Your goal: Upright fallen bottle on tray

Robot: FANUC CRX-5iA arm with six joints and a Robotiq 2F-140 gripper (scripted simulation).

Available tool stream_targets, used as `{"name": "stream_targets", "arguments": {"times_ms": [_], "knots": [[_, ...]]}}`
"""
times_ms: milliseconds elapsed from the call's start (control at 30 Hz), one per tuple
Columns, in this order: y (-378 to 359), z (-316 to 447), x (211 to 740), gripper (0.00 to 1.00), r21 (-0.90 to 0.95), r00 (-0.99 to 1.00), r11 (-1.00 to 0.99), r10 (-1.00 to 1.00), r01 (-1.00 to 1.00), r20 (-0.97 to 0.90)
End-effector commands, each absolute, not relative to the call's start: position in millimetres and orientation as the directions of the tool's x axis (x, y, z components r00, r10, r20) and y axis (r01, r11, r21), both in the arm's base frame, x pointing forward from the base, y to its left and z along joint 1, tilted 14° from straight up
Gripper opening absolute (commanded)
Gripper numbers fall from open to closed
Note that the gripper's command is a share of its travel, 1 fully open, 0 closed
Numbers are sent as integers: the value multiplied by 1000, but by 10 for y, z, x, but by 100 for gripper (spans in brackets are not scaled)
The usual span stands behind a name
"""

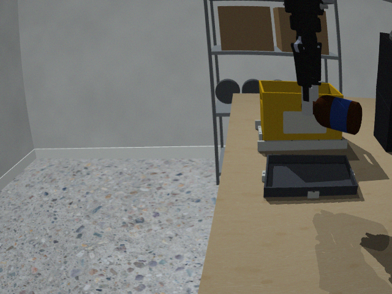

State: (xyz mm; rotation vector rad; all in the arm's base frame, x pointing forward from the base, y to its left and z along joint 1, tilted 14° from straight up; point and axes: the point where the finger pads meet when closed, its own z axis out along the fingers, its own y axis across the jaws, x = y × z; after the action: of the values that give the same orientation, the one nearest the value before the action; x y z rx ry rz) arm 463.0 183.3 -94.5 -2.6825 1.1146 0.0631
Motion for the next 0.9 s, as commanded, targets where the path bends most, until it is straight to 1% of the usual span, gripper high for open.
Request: {"name": "stream_targets", "arguments": {"times_ms": [0,533,867], "knots": [[1832,-944,4632,0,-200,709,-682,-694,-704,-129],[1827,-946,4630,0,-198,708,-682,-695,-704,-125],[1787,-959,4621,0,-187,701,-680,-708,-709,-81]]}}
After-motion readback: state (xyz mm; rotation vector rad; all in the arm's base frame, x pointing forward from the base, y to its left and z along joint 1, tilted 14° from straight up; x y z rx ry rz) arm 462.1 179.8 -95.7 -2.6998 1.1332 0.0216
